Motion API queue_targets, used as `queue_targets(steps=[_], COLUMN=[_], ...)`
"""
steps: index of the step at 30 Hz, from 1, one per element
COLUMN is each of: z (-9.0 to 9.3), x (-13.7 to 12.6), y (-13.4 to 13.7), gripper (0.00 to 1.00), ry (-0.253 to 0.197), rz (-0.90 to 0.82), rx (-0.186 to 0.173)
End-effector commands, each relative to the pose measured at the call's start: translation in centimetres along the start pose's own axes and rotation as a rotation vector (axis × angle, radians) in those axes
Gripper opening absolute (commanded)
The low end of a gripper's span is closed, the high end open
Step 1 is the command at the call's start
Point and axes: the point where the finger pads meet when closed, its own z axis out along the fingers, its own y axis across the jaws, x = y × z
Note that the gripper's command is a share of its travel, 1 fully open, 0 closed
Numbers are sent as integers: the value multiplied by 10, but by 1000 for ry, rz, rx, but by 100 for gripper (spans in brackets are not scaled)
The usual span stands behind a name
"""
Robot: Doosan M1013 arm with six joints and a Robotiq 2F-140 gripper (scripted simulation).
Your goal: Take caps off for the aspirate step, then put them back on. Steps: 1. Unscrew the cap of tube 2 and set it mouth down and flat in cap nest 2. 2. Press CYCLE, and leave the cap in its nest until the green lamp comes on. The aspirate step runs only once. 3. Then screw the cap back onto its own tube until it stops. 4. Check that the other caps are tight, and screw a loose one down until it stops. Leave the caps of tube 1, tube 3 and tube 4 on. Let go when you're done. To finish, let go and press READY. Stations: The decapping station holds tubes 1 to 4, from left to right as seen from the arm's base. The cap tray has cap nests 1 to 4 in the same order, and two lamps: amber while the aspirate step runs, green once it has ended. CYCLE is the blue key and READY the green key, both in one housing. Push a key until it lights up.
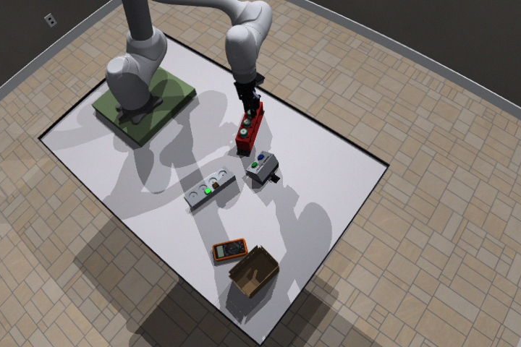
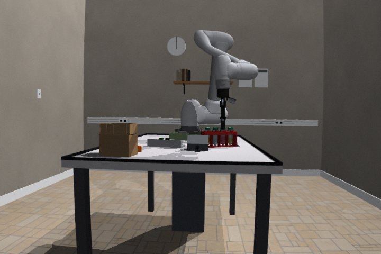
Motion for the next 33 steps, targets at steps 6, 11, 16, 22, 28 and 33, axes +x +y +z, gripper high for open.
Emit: queue_targets(steps=[6, 11, 16, 22, 28, 33], z=[0, 0, 0, 0, 0, 0], x=[0, 0, 0, 0, 0, 0], y=[0, 0, 0, 0, 0, 0], gripper=[41, 41, 41, 41, 41, 41], ry=[-18, -18, -19, -20, -22, -22], rz=[38, 37, -46, -304, -639, -860], rx=[-6, -6, -6, -3, 0, 2])
